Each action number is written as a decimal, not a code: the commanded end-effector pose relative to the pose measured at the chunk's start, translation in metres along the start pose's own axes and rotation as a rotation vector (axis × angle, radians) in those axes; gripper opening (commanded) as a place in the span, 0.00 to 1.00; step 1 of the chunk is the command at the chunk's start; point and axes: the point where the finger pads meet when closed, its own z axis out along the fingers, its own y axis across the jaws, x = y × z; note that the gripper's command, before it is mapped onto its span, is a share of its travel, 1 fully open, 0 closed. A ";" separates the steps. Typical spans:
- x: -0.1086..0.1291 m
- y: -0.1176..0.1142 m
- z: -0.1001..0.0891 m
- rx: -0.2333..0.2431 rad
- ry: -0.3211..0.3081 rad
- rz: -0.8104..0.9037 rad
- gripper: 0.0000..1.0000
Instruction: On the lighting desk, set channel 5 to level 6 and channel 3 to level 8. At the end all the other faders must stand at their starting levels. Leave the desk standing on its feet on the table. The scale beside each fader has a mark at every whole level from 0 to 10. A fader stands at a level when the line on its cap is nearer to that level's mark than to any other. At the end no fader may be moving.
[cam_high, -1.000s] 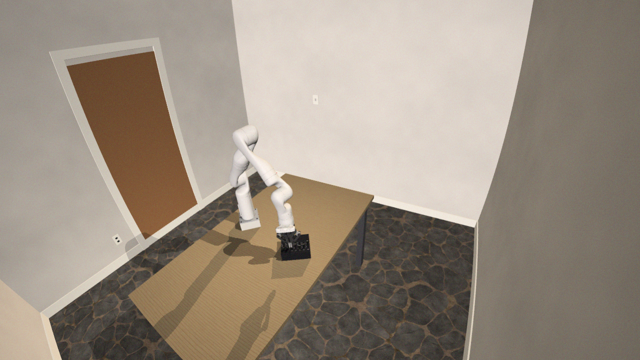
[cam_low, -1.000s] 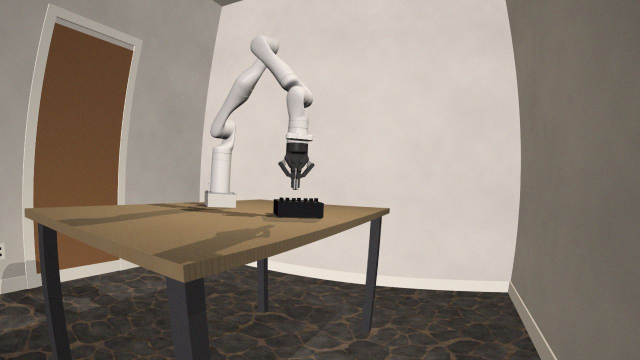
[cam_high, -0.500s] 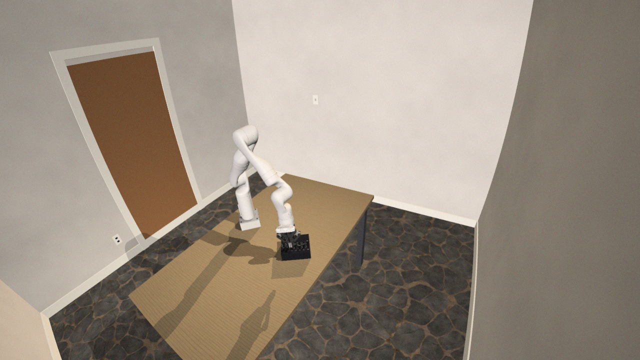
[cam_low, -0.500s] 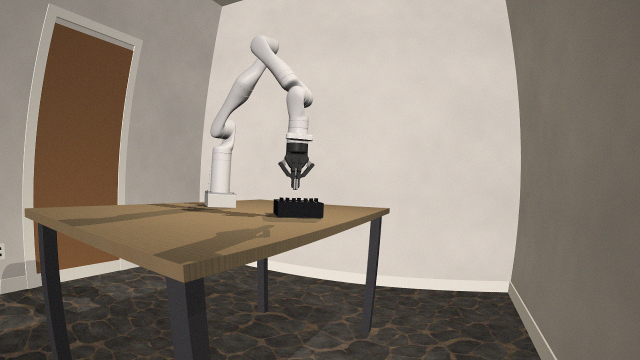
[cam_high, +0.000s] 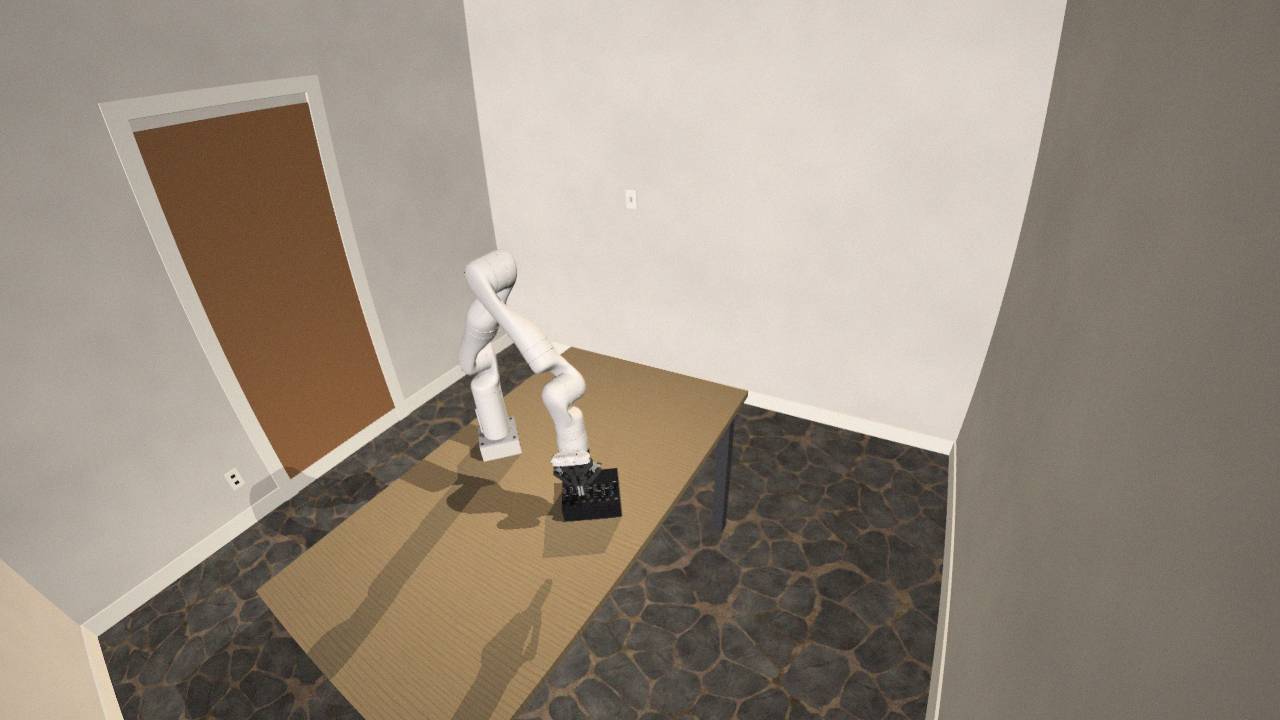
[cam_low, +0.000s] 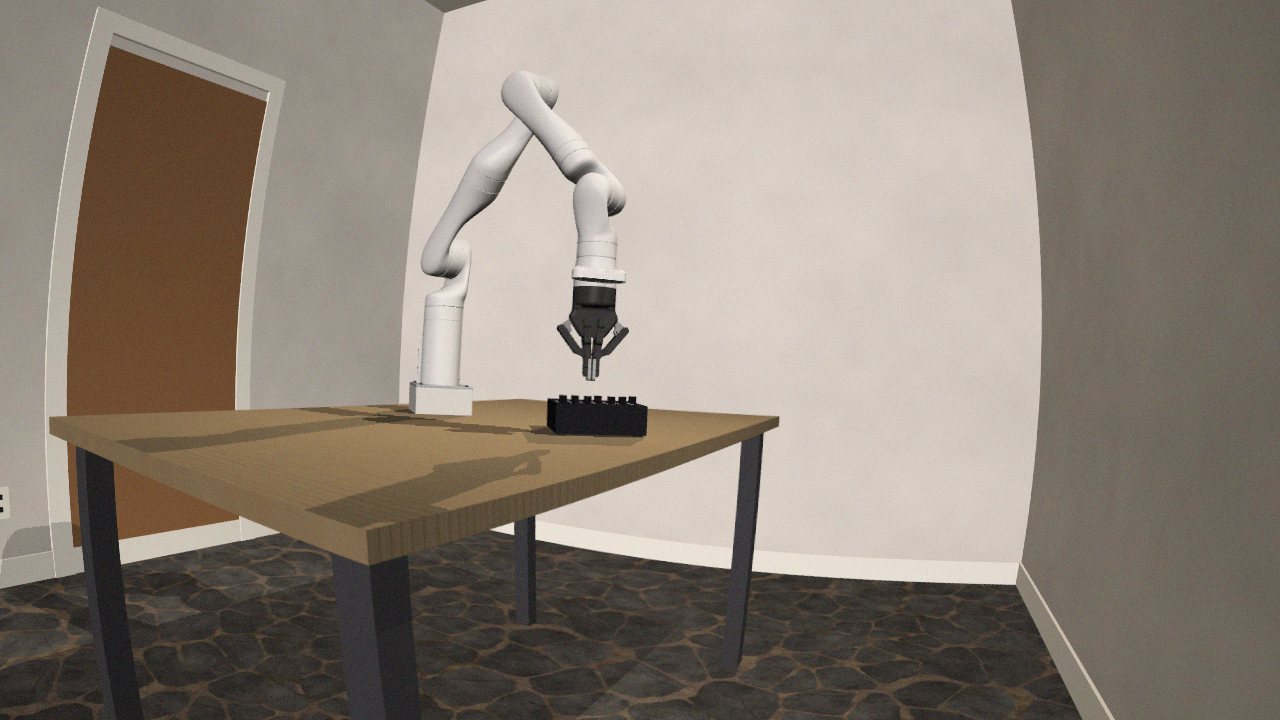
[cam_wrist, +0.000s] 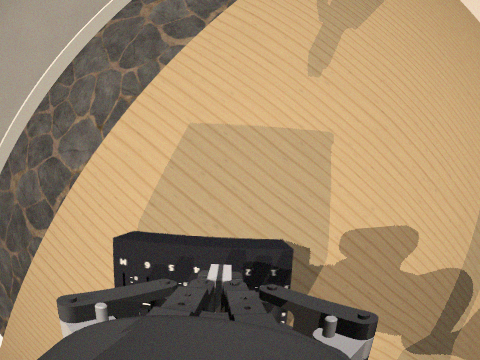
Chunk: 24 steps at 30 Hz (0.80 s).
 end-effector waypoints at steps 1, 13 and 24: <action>0.000 0.000 0.001 0.000 0.000 0.000 0.00; 0.000 0.000 0.007 0.000 0.000 0.000 0.00; 0.000 0.000 0.015 0.000 0.000 0.000 0.00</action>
